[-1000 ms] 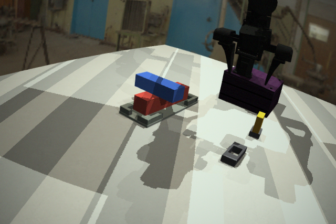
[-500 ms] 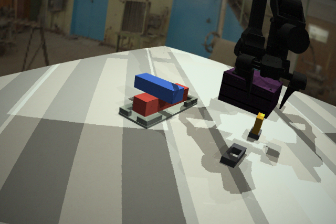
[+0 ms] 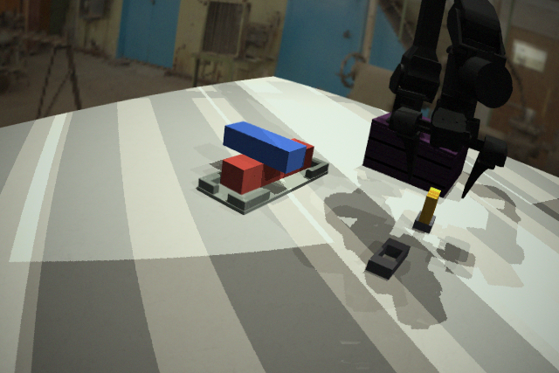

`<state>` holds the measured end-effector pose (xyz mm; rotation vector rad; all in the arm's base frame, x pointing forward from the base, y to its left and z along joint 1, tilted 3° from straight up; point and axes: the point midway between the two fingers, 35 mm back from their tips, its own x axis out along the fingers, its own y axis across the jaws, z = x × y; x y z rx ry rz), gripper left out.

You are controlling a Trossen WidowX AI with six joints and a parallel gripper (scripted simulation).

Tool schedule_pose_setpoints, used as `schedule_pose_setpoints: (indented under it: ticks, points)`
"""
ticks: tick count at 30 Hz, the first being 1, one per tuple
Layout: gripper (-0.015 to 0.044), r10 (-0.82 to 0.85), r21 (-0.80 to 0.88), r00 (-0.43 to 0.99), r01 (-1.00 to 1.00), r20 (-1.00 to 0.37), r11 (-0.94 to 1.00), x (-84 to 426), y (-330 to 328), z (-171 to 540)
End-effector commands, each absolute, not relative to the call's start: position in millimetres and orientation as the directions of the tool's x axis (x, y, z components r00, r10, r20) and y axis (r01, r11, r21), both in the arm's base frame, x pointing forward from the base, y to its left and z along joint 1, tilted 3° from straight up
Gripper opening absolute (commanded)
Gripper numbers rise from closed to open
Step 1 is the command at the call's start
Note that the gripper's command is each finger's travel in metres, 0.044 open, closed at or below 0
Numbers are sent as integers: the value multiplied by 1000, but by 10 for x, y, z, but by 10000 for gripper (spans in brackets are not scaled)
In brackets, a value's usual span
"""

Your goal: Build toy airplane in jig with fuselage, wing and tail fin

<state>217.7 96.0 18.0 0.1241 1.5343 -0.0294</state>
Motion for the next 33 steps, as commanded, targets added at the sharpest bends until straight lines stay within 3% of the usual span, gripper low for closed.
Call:
schedule_pose_setpoints:
  ticks: [1, 27, 33]
  points:
    - [440, 53, 56, 33, 102, -998, 993, 2172, 956, 108]
    - [440, 53, 56, 32, 102, -998, 993, 2167, 970, -290]
    - [282, 53, 56, 32, 102, -998, 993, 2167, 970, -290]
